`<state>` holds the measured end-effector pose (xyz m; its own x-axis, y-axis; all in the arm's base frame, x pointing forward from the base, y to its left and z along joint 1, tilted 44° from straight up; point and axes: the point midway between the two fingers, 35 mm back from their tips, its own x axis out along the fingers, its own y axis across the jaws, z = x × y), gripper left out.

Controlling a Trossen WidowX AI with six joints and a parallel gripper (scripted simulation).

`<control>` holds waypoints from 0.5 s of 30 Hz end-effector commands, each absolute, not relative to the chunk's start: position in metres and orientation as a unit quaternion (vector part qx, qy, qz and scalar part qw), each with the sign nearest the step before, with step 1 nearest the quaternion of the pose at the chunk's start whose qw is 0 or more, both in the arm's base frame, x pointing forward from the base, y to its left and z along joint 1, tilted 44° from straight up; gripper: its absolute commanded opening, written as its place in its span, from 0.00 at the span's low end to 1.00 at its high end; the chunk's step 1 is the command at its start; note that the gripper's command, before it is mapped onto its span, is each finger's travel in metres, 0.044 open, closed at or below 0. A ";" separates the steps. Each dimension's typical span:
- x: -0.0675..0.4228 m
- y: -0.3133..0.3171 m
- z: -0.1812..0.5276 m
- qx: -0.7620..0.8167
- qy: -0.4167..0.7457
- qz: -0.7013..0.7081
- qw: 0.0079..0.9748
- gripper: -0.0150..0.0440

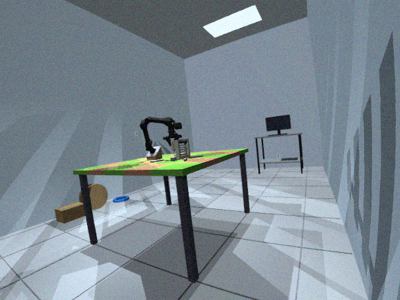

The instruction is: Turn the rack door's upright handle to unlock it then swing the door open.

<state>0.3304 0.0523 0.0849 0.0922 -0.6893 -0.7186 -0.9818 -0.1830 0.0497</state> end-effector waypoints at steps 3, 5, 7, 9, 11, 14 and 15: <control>0.332 0.052 0.082 -0.724 0.555 0.382 0.150 0.73; 0.332 0.052 0.082 -0.724 0.554 0.384 0.147 0.73; 0.332 0.052 0.082 -0.724 0.554 0.384 0.147 0.73; 0.332 0.052 0.082 -0.724 0.554 0.384 0.147 0.72; 0.332 0.052 0.082 -0.724 0.554 0.384 0.147 0.70; 0.332 0.052 0.082 -0.724 0.554 0.384 0.147 0.67; 0.332 0.052 0.082 -0.724 0.554 0.384 0.147 0.65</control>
<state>0.3311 0.0520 0.0838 0.0916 -0.6890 -0.7189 -0.9183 -0.3378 0.2067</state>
